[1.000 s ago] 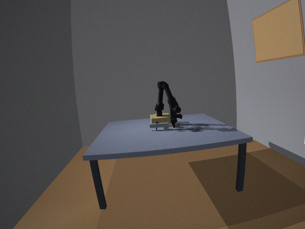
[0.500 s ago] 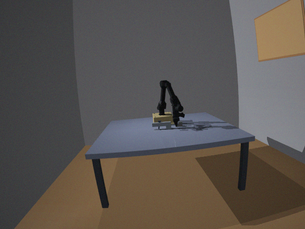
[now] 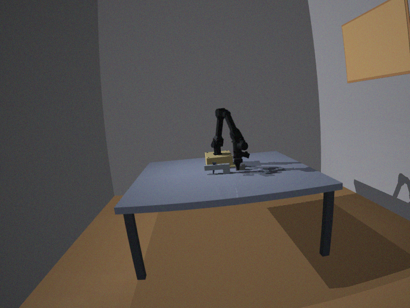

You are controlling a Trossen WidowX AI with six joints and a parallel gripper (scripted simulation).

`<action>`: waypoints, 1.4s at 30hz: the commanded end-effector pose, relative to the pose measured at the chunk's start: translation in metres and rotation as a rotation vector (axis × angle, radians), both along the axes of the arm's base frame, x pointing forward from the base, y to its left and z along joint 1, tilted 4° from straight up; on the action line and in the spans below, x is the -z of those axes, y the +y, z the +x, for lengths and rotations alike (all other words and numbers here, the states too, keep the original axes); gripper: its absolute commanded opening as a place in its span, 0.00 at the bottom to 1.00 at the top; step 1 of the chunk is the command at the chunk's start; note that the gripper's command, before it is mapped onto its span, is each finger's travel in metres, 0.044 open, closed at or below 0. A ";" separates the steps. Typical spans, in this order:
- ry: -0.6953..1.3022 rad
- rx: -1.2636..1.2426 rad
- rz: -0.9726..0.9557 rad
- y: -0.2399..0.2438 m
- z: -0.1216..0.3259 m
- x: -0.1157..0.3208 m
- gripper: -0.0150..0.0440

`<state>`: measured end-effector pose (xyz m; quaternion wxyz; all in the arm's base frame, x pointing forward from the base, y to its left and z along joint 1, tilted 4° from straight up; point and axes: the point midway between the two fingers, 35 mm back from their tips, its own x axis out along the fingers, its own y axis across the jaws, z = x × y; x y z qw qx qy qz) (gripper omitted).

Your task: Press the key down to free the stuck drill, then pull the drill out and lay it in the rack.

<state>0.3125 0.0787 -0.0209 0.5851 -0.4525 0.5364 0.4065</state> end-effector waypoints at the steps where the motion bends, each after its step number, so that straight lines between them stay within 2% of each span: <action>1: -0.004 0.003 0.002 0.007 0.003 -0.002 0.25; 42: -0.005 0.002 0.007 0.061 0.018 -0.006 0.25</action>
